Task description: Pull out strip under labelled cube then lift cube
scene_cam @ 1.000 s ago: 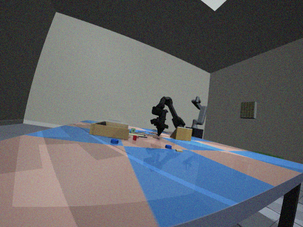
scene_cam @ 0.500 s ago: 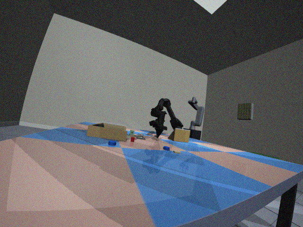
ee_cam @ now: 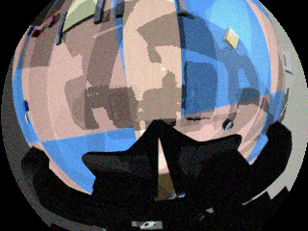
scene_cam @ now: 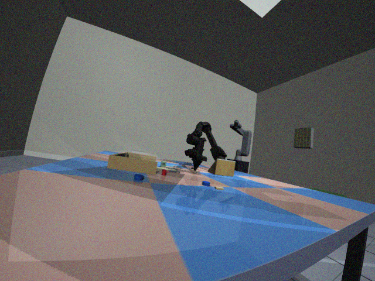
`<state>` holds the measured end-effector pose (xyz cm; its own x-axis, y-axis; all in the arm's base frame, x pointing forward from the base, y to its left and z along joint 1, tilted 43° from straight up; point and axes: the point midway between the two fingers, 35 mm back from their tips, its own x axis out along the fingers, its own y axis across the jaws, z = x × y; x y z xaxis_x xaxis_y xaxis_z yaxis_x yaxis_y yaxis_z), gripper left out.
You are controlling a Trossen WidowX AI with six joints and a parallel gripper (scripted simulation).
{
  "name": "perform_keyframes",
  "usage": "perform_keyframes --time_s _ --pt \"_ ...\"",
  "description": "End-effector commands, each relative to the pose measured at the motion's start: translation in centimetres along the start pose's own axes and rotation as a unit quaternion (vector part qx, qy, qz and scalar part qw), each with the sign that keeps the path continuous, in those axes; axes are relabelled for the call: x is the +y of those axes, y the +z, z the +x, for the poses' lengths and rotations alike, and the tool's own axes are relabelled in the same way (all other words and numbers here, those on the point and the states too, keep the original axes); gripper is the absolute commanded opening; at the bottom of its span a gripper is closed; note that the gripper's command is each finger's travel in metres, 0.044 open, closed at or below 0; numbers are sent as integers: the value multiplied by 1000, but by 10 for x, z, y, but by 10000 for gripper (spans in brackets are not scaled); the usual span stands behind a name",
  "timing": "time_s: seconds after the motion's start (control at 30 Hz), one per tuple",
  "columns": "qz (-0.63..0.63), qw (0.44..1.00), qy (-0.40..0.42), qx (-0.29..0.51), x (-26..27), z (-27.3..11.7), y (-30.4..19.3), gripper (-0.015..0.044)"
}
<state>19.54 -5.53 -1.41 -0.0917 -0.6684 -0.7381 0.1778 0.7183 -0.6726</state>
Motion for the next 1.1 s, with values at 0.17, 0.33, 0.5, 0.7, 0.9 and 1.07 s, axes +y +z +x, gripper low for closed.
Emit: perform_keyframes --time_s 0.17,0.33,0.5,0.7,0.9,1.07 --pt "-4 1000 0 12 -1 3 -8 0" --pt "-4 1000 0 12 -1 3 -8 0" --pt "-2 1000 2 6 1 -21 2 0" --pt "-4 1000 1 13 0 -42 2 0" --pt "18 1000 1 12 0 -41 29 158" --pt "19 1000 1 11 1 -43 48 289"
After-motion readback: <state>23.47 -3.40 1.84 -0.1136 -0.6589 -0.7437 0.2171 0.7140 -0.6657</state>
